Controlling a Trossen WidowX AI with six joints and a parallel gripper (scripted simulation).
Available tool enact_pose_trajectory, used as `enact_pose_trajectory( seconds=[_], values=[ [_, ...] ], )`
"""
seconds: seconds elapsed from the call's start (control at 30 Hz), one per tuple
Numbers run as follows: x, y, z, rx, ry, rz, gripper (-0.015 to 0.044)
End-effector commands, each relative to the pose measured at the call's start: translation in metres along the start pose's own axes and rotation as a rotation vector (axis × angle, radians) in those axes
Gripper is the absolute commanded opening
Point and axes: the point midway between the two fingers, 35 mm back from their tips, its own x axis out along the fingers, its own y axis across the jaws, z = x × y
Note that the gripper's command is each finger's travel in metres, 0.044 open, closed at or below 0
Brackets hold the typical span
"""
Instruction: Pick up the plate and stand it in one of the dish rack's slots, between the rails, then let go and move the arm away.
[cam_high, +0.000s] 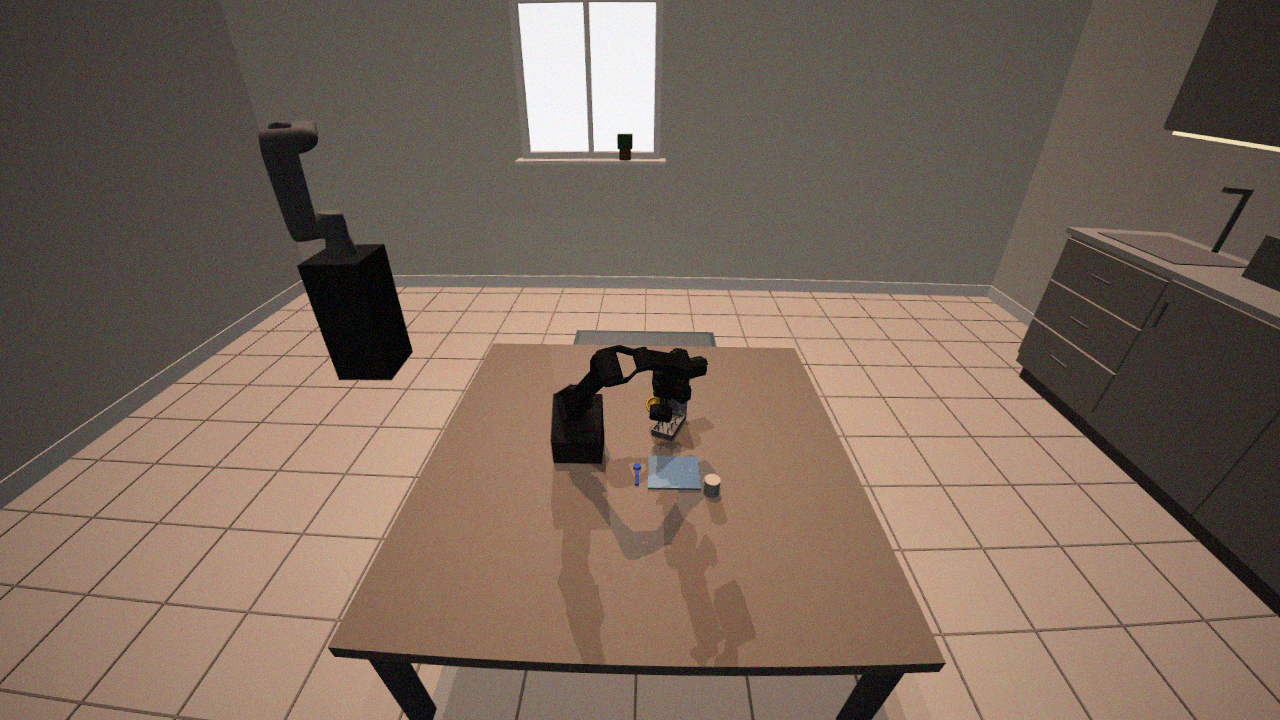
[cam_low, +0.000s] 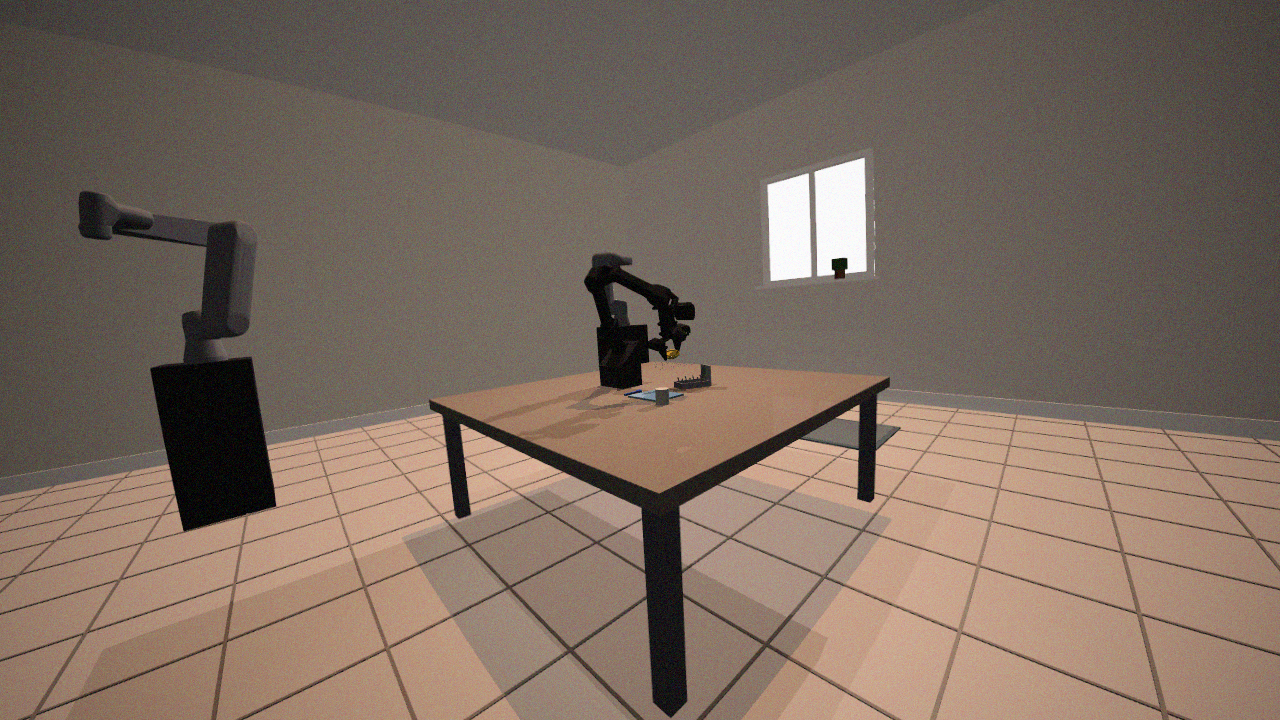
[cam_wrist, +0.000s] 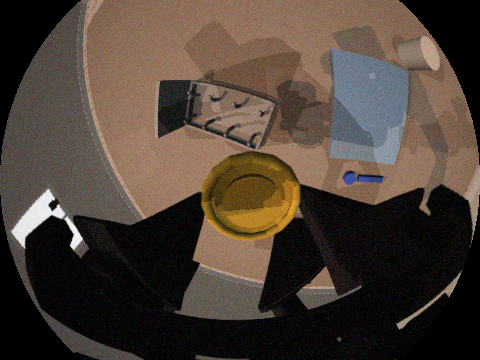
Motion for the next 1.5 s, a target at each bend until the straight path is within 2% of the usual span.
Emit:
enact_pose_trajectory(
  seconds=[0.0, 0.33, 0.7, 1.47],
  values=[
    [0.010, -0.001, -0.003, -0.073, 0.025, 0.060, 0.0000],
    [0.030, -0.002, -0.001, -0.255, 0.028, 0.229, 0.0000],
    [0.046, -0.004, 0.001, -0.450, -0.045, 0.408, 0.0000],
    [0.067, -0.015, 0.008, -0.824, -0.418, 0.649, 0.0000]
  ],
)
